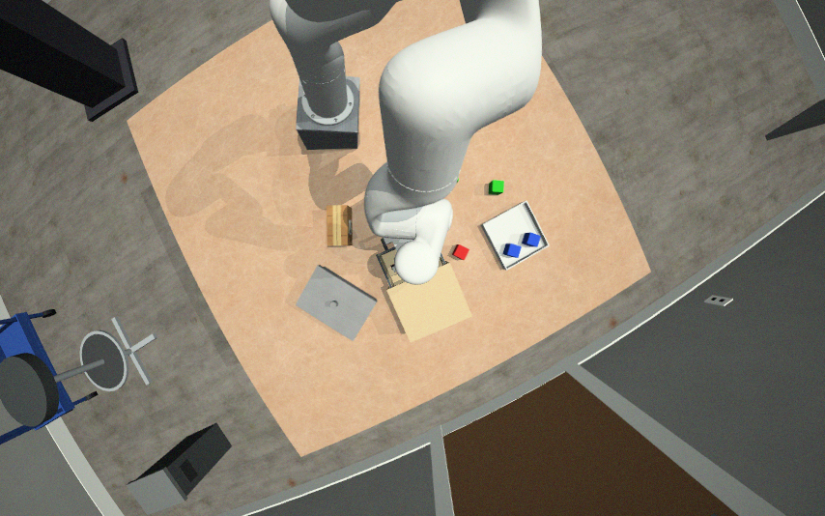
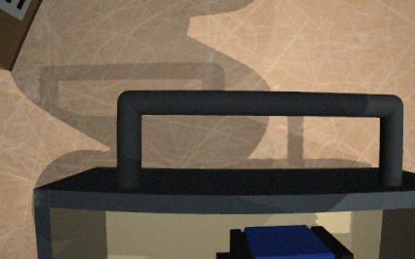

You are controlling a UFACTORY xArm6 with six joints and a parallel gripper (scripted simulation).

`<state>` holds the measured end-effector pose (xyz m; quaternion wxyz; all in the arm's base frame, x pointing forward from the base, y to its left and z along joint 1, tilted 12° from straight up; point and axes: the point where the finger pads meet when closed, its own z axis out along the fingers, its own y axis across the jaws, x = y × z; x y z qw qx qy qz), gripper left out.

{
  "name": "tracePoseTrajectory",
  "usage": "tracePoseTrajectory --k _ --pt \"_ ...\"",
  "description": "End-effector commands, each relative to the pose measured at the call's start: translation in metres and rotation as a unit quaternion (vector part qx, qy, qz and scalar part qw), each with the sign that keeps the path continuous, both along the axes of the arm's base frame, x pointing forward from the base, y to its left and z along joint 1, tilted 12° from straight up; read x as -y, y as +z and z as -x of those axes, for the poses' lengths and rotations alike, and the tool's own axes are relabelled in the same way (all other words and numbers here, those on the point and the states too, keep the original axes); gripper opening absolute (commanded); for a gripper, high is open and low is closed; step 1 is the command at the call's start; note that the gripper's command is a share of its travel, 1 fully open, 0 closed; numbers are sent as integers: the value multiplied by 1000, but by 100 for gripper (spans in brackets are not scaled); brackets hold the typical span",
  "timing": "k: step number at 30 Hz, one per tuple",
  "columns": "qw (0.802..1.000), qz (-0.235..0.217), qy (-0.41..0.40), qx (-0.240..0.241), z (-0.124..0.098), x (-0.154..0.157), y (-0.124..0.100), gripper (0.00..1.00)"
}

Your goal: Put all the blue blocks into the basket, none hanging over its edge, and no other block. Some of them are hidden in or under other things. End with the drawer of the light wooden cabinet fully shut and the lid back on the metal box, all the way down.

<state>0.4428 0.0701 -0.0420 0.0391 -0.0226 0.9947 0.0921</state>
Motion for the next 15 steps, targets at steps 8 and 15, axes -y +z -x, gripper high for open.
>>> tracePoseTrajectory --k 8,15 --pt "1000 0 0 2 -1 2 14 0" --pt "1000 0 0 2 1 5 29 0"
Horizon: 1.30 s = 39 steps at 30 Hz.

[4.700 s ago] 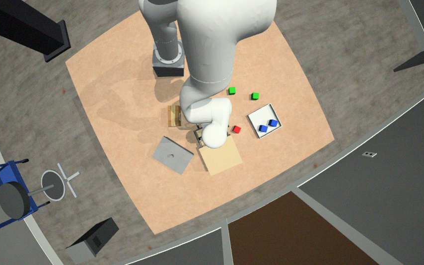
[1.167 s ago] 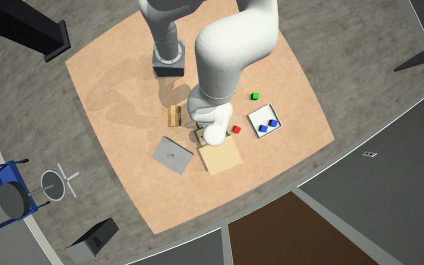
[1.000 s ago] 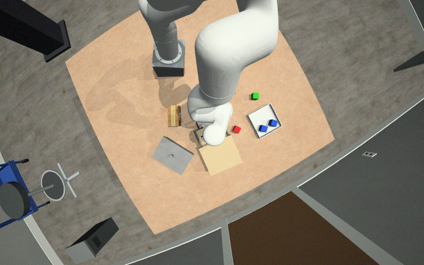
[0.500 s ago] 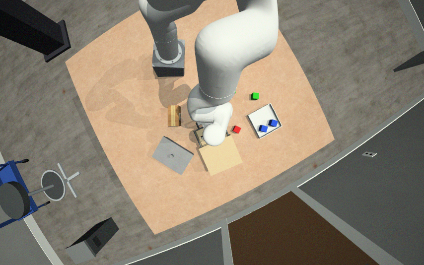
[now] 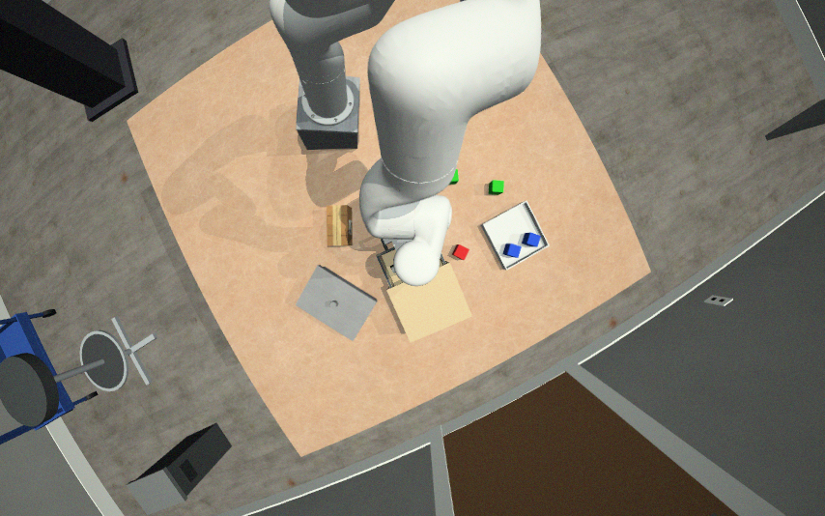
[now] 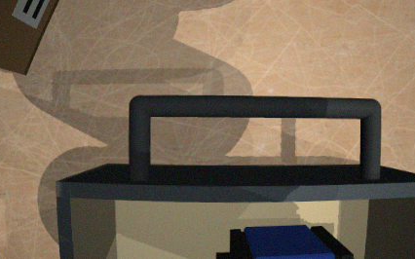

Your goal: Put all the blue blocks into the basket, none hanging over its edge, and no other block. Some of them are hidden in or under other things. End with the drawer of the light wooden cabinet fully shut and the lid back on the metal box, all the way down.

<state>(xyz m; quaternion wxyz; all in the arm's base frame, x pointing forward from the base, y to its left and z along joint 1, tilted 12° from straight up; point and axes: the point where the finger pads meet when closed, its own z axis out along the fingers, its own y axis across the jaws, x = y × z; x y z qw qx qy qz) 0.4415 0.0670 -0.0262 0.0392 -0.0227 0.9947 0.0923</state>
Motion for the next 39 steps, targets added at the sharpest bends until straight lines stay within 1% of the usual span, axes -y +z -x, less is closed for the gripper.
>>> tracePoseTrajectory --k 1,10,12,21,26,34,39 --pt "1000 0 0 2 -1 3 16 0" --pt "1000 0 0 2 2 10 54 0" --pt "1000 0 0 2 2 10 54 0" --pt "1000 0 0 2 6 18 95 0" --pt "1000 0 0 2 7 21 113 0" --pt "1000 0 0 2 8 24 126 0" --pt "1000 0 0 2 9 24 131 0"
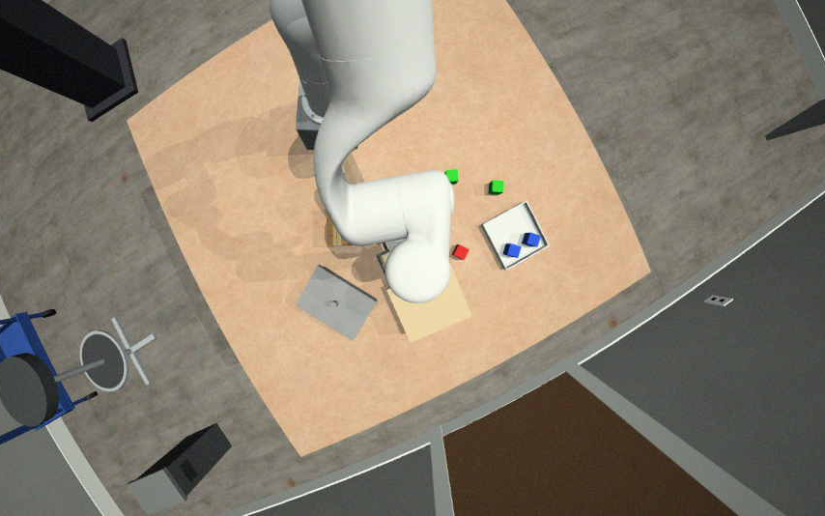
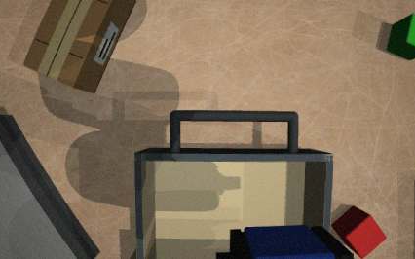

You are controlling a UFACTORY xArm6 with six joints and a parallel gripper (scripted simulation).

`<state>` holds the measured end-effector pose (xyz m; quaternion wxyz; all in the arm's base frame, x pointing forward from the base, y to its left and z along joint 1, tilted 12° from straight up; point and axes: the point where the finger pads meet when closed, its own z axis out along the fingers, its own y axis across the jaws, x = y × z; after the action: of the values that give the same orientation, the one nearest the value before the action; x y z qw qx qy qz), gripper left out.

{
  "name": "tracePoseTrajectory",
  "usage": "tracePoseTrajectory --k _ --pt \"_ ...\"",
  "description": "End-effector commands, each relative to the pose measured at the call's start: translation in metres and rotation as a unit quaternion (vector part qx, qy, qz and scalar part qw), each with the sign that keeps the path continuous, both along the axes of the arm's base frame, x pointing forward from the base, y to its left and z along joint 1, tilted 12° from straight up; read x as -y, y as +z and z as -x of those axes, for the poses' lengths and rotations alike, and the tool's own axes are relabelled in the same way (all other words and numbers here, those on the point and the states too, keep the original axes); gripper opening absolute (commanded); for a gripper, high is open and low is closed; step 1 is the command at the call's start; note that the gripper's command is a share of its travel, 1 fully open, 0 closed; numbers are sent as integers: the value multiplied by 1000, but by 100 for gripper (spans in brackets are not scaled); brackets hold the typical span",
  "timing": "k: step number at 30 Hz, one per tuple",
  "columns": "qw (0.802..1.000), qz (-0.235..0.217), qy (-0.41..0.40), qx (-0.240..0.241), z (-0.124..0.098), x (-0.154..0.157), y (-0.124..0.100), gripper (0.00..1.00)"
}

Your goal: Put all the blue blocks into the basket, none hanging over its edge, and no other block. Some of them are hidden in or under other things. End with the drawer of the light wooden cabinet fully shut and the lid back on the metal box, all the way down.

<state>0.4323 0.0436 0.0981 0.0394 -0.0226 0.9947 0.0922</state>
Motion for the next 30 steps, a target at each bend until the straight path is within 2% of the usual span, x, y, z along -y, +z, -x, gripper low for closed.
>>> tracePoseTrajectory --k 1,16,24,30 --pt "1000 0 0 2 -1 1 7 0" --pt "1000 -2 -22 -3 -3 -4 8 0" --pt "996 -6 -87 -16 -9 -20 12 0" --pt "979 -14 -200 -38 -19 -48 18 0"
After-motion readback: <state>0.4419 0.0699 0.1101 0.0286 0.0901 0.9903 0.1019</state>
